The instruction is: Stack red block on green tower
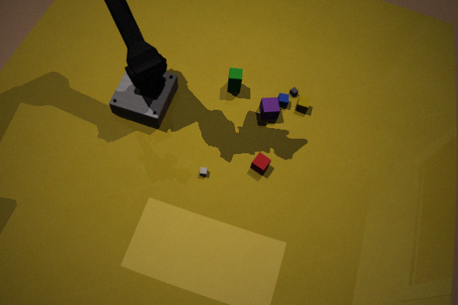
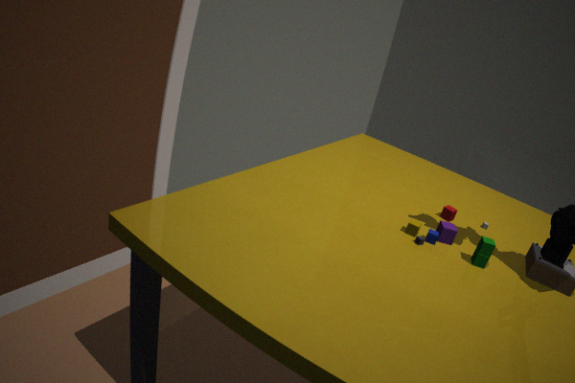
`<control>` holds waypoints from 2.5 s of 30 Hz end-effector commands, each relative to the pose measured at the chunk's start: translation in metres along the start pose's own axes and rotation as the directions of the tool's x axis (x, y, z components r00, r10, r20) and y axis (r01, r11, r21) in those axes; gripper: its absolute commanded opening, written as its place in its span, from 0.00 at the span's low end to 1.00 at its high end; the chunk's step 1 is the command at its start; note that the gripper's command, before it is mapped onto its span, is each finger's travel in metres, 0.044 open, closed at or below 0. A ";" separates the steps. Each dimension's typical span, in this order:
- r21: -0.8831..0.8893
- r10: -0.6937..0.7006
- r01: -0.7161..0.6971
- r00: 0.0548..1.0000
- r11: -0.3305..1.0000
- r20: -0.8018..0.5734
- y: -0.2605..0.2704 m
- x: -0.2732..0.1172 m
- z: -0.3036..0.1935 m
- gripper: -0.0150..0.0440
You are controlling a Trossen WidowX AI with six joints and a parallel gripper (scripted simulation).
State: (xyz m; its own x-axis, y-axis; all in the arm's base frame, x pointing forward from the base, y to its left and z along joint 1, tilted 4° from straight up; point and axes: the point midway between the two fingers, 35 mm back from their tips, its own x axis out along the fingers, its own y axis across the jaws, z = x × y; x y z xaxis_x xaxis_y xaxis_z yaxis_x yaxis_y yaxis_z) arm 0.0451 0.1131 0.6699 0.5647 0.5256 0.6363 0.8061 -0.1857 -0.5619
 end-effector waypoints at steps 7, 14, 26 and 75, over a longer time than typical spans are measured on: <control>0.642 0.258 -0.024 0.927 0.766 -0.273 0.149 -0.003 -0.119 1.00; 0.898 0.551 0.073 0.767 0.434 -0.329 0.282 -0.029 -0.156 1.00; 0.923 0.956 0.384 0.281 -0.035 -0.080 0.495 -0.120 -0.110 1.00; 0.757 0.576 0.642 -0.667 0.124 0.472 0.629 -0.359 0.113 1.00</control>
State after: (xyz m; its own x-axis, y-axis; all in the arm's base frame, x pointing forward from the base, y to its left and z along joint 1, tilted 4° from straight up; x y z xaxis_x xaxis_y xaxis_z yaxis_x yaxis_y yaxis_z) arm 0.3313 -0.0976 0.0344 0.0118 -0.0646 -0.9978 0.3312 0.9418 -0.0570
